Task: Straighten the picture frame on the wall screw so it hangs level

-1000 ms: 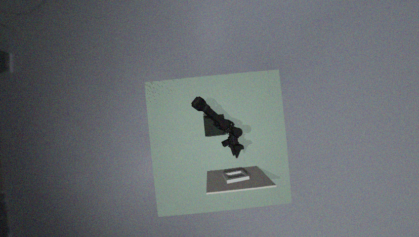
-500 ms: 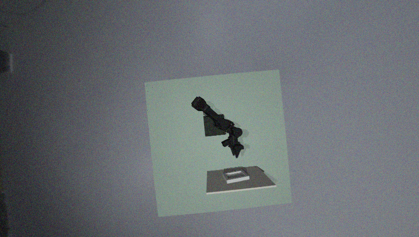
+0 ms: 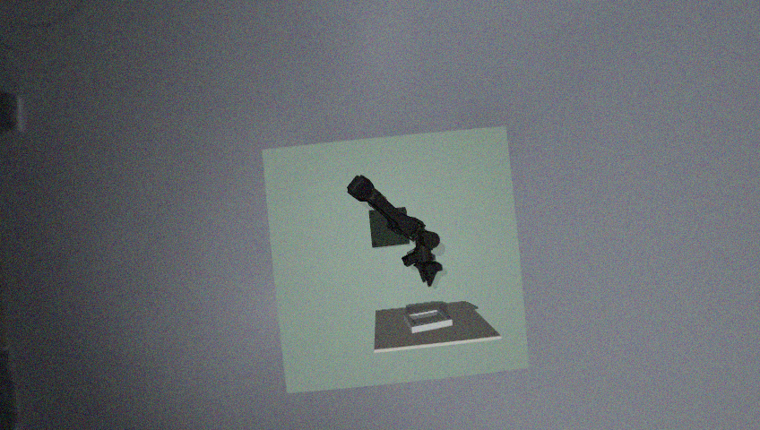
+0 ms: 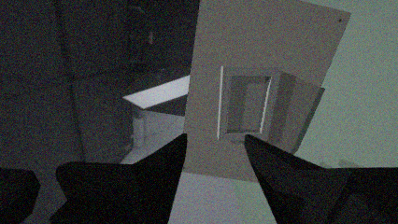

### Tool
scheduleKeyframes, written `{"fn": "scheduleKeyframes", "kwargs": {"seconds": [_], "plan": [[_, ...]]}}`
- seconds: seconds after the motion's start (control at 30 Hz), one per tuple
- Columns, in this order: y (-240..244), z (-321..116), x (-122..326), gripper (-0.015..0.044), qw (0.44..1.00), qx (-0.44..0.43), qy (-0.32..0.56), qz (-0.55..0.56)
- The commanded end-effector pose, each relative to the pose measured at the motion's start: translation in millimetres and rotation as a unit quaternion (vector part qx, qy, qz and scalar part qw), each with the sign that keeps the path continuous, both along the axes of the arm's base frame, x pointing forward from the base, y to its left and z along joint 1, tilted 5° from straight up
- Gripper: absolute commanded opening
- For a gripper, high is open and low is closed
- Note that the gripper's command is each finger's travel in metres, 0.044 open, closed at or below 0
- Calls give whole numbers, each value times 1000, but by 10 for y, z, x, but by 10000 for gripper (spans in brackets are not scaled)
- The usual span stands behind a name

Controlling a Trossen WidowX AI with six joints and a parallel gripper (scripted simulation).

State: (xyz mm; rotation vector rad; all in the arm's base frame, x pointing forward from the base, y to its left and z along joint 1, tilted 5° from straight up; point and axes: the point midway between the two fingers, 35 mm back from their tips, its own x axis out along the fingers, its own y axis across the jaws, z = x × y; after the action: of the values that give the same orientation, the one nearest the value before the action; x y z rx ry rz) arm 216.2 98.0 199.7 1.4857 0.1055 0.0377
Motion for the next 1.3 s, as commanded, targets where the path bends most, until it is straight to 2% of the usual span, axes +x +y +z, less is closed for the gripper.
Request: {"fn": "scheduleKeyframes", "kwargs": {"seconds": [0.0, 0.6, 1.07, 1.27], "plan": [[4, -5, -1, 260, 1000, 1, 1, 2], [4, -3, 7, 260, 1000, 0, 0, 0], [202, -382, 558, 260, 1000, -1, -1, -1], [208, -430, 606, 260, 1000, 1, -2, 2]]}}
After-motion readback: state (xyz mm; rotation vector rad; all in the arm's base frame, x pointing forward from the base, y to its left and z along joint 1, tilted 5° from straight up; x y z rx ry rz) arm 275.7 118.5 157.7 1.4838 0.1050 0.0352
